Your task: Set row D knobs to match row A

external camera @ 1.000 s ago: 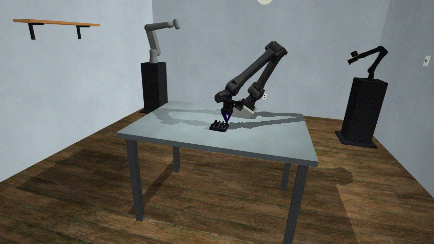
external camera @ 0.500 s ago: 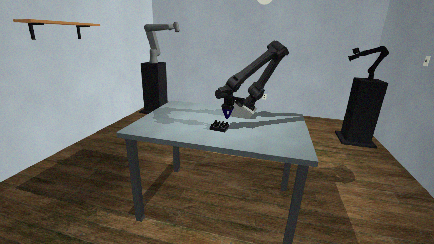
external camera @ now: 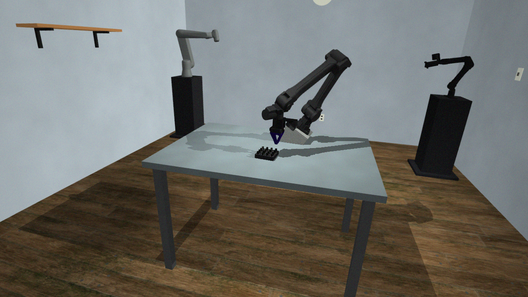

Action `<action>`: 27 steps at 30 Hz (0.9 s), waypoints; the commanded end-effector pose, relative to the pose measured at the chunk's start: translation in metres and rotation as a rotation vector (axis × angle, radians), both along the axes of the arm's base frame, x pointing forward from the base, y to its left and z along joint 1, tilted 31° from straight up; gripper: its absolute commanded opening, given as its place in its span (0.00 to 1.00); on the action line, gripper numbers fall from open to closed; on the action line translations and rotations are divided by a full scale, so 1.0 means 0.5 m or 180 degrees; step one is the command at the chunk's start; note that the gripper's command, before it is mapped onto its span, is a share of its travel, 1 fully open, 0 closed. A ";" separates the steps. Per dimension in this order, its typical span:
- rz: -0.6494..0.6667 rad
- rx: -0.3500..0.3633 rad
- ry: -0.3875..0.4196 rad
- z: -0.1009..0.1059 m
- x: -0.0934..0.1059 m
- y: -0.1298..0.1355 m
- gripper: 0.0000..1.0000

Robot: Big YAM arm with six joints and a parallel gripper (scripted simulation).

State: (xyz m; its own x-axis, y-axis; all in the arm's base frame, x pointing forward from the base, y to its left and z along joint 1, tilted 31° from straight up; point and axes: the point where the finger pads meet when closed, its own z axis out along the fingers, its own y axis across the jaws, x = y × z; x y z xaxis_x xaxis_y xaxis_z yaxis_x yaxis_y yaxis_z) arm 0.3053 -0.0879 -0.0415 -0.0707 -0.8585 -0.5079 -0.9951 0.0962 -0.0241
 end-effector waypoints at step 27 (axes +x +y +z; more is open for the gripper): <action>-0.2249 0.0152 0.1125 0.045 0.035 -0.046 0.20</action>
State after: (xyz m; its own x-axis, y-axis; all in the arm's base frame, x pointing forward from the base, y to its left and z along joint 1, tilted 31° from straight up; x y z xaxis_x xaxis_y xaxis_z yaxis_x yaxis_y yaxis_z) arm 0.3044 -0.0931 -0.0346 -0.6745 -0.6110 -0.4144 -0.7355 0.6047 0.3056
